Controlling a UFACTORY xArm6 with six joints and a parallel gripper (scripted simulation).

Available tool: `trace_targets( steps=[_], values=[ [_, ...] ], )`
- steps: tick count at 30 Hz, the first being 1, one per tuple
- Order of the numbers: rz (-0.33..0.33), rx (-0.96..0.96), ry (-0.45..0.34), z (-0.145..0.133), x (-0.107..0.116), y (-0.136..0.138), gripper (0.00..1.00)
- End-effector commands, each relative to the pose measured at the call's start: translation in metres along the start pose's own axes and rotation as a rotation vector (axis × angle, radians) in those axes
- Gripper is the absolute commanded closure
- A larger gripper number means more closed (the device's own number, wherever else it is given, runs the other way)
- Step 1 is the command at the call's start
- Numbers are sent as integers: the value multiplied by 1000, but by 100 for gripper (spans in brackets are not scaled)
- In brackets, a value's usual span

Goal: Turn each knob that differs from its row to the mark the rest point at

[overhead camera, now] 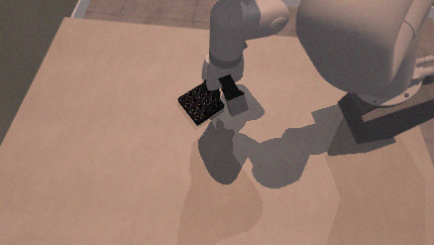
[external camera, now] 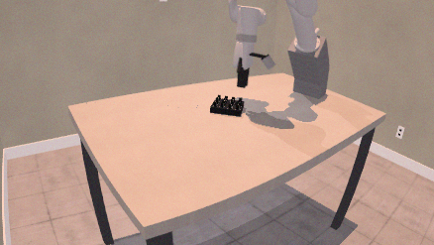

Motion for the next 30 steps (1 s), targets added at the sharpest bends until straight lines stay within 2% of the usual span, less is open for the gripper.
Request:
trace_targets(
  steps=[1, 30],
  values=[
    [-1, 0, -1, 0, -1, 0, 81],
    [-1, 0, 0, -1, -26, 1, 81]
  ],
)
Point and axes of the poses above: the point where the finger pads meet when closed, its own x axis back along the fingers, its own y axis across the jaws, z = x × y, the point moved 6 cm from there along x, back along the fingers, and after that the axes turned 12 degrees about x, right-handed, at the moved point
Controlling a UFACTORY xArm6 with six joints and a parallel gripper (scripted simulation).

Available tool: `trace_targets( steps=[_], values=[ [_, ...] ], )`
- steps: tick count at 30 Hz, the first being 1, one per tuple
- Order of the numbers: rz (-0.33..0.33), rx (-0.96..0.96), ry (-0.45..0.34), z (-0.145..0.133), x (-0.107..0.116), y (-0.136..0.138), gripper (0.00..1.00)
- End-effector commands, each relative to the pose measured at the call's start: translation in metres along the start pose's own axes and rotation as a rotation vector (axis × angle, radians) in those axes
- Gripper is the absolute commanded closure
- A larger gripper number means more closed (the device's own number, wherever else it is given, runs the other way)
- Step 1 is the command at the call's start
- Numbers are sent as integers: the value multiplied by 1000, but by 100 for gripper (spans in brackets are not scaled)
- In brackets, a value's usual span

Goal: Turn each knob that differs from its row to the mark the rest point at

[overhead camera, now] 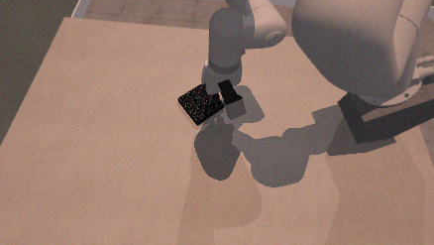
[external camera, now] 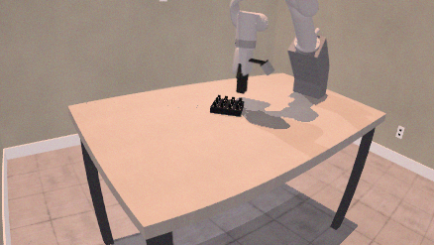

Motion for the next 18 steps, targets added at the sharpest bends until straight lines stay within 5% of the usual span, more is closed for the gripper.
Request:
trace_targets(
  steps=[1, 18],
  values=[
    [-2, 0, -3, 0, -5, 0, 81],
    [-2, 0, -3, -1, -18, 1, 81]
  ],
)
Point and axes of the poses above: the point where the finger pads meet when closed, its own x axis back along the fingers, its own y axis across the jaws, z = x × y, the point moved 6 cm from there along x, back along the fingers, and after that the axes turned 12 degrees about x, right-handed, at the moved point
